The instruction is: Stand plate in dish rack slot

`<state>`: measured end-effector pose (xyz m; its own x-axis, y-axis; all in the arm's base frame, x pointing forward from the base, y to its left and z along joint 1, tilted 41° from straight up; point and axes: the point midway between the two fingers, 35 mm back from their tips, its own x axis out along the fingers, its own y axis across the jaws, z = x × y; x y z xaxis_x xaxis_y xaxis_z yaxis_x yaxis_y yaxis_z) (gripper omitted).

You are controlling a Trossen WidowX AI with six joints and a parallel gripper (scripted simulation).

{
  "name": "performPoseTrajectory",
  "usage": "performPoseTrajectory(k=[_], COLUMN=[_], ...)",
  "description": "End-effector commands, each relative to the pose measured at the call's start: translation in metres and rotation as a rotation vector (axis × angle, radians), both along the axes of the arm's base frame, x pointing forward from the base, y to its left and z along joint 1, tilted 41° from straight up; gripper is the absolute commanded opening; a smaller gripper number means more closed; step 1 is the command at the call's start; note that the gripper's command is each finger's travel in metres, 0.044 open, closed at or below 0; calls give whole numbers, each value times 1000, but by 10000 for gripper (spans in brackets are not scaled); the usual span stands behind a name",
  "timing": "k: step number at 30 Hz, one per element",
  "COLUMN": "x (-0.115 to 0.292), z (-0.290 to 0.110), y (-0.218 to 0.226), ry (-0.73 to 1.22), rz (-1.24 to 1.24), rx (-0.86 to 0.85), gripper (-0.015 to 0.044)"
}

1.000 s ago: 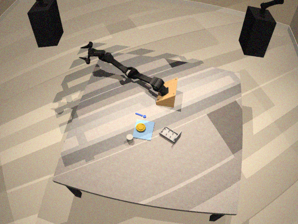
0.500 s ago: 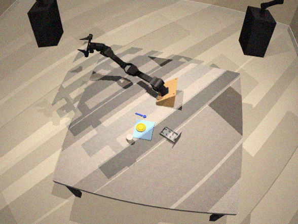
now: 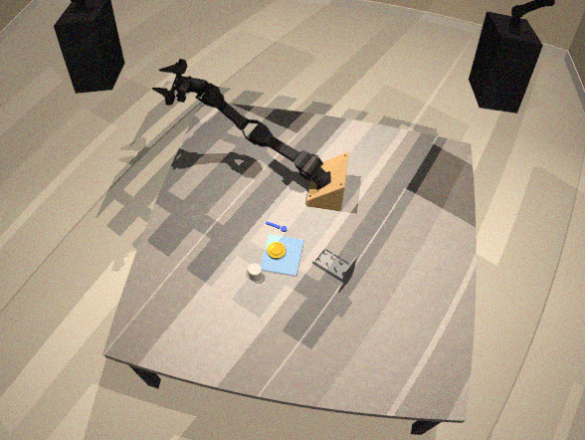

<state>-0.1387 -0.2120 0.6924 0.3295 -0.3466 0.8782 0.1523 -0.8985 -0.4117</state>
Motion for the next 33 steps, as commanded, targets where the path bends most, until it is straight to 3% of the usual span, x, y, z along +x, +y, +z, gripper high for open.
performPoseTrajectory(k=[1,11,33], x=[26,86,202], z=[8,17,-6], y=[27,89,175], ry=[92,289,570], rz=[-79,-274,-407], rx=[-79,-278,-605], gripper=[400,400,400])
